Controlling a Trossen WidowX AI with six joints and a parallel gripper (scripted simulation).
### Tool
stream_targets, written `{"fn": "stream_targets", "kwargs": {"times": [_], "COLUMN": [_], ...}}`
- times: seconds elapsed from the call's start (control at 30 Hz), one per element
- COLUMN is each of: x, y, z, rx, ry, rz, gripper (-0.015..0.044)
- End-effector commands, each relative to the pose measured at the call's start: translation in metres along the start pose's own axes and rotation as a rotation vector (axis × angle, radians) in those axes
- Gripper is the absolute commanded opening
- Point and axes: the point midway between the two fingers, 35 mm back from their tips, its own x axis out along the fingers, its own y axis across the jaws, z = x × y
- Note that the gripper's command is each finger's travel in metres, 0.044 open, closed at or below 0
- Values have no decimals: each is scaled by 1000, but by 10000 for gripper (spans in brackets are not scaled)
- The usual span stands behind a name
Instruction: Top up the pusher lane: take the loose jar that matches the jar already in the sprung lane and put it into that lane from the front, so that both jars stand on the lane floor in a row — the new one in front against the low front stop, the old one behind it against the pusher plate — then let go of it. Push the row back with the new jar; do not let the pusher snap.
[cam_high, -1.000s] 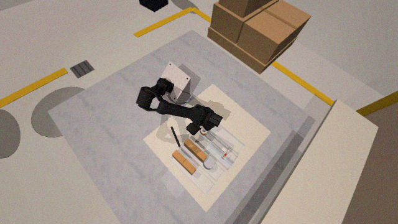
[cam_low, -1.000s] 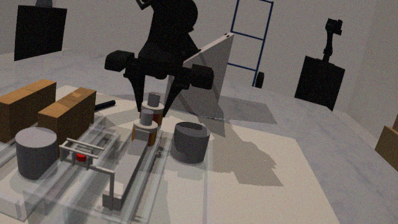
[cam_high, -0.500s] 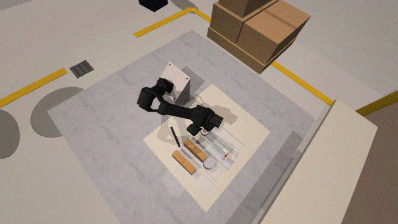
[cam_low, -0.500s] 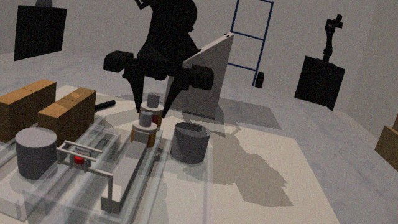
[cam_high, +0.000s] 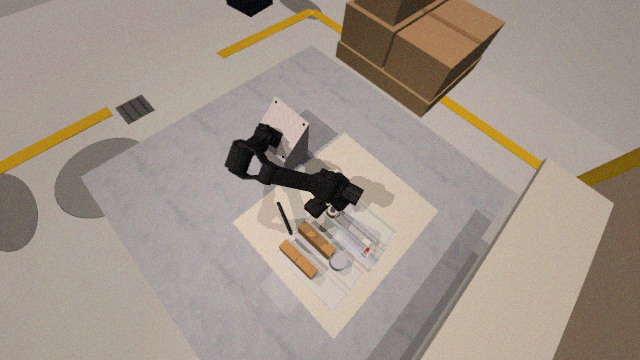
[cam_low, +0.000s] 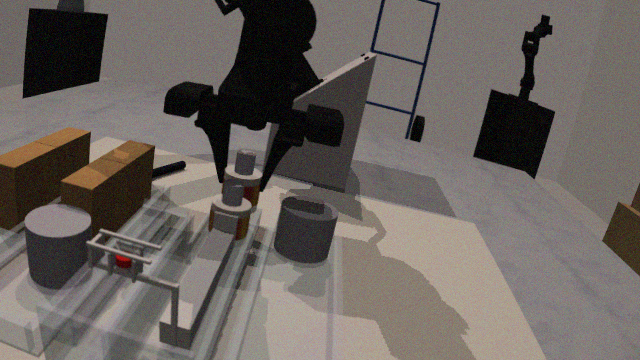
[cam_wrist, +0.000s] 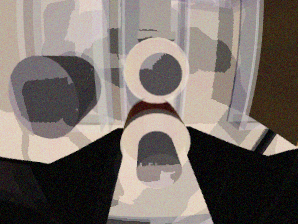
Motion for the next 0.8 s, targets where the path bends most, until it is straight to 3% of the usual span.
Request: {"fn": "stream_targets", "kwargs": {"times": [0.0, 0.77], "x": [-3, -6], "y": [-3, -3], "z": [8, 18], "rx": [13, 13], "ry": [-19, -20], "rz": [-5, -5], "gripper": [0, 0]}}
